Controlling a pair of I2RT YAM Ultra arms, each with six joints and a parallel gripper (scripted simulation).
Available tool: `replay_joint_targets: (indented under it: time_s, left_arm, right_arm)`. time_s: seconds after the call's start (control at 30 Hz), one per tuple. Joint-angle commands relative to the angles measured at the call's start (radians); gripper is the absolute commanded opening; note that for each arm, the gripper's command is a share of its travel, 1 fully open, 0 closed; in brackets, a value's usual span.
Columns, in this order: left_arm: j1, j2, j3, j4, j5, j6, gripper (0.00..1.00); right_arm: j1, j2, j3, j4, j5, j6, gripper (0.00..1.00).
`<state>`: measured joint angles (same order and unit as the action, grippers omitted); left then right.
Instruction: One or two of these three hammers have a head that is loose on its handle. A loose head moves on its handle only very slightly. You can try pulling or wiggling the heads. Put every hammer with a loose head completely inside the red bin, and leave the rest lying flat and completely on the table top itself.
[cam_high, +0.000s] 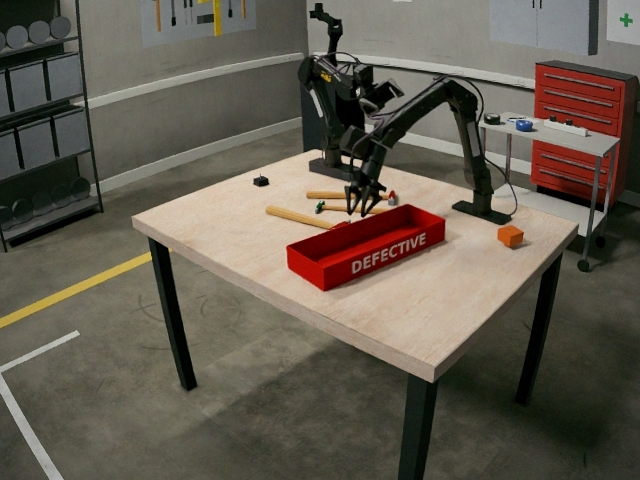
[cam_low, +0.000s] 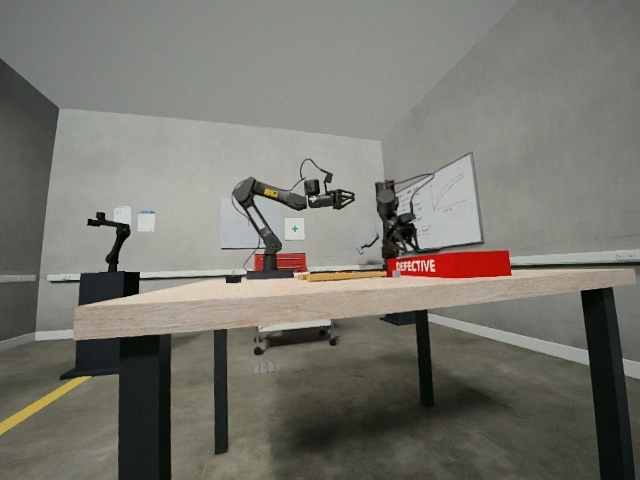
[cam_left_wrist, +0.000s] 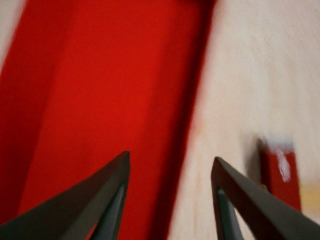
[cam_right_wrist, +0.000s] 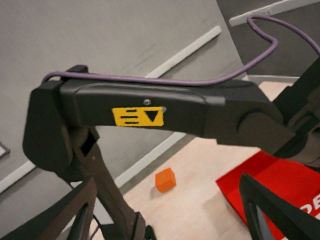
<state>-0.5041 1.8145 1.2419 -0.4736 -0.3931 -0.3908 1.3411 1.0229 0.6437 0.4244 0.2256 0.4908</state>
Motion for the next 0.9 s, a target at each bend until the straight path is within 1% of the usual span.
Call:
replay_joint_targets:
  time_s: [0.0, 0.1, 0.17, 0.2, 0.3, 0.5, 0.6, 0.67, 0.73, 0.77, 0.87]
  left_arm:
    - [-0.042, -0.085, -0.050, -0.035, 0.099, 0.158, 0.47]
    - [-0.078, -0.135, -0.106, -0.050, 0.162, 0.243, 0.47]
    - [-0.078, -0.135, -0.106, -0.050, 0.162, 0.243, 0.47]
    - [-0.088, -0.152, -0.124, -0.058, 0.190, 0.277, 0.47]
    - [-0.130, -0.207, -0.209, -0.076, 0.266, 0.384, 0.47]
    - [-0.191, -0.283, -0.331, -0.136, 0.384, 0.542, 0.47]
    - [-0.218, -0.314, -0.383, -0.162, 0.434, 0.608, 0.47]
    - [-0.233, -0.329, -0.408, -0.174, 0.454, 0.634, 0.47]
    - [-0.233, -0.329, -0.408, -0.174, 0.454, 0.634, 0.47]
    - [-0.243, -0.339, -0.420, -0.182, 0.462, 0.644, 0.47]
    - [-0.252, -0.350, -0.437, -0.187, 0.469, 0.653, 0.47]
  right_arm:
    - [0.000, -0.003, 0.008, 0.007, 0.000, 0.000, 1.00]
    - [0.000, -0.003, 0.008, 0.007, 0.000, 0.000, 1.00]
    - [0.000, -0.003, 0.008, 0.007, 0.000, 0.000, 1.00]
    - [0.000, -0.003, 0.008, 0.007, 0.000, 0.000, 1.00]
    - [0.000, -0.003, 0.008, 0.007, 0.000, 0.000, 1.00]
    - [0.000, -0.003, 0.008, 0.007, 0.000, 0.000, 1.00]
    - [-0.015, 0.010, 0.022, -0.034, -0.018, -0.018, 0.66]
    - [-0.047, 0.021, 0.033, -0.079, -0.031, -0.034, 0.43]
    - [-0.047, 0.021, 0.033, -0.079, -0.031, -0.034, 0.43]
    - [-0.078, 0.036, 0.047, -0.114, -0.042, -0.047, 0.37]
    - [-0.187, 0.075, 0.083, -0.219, -0.068, -0.082, 0.37]
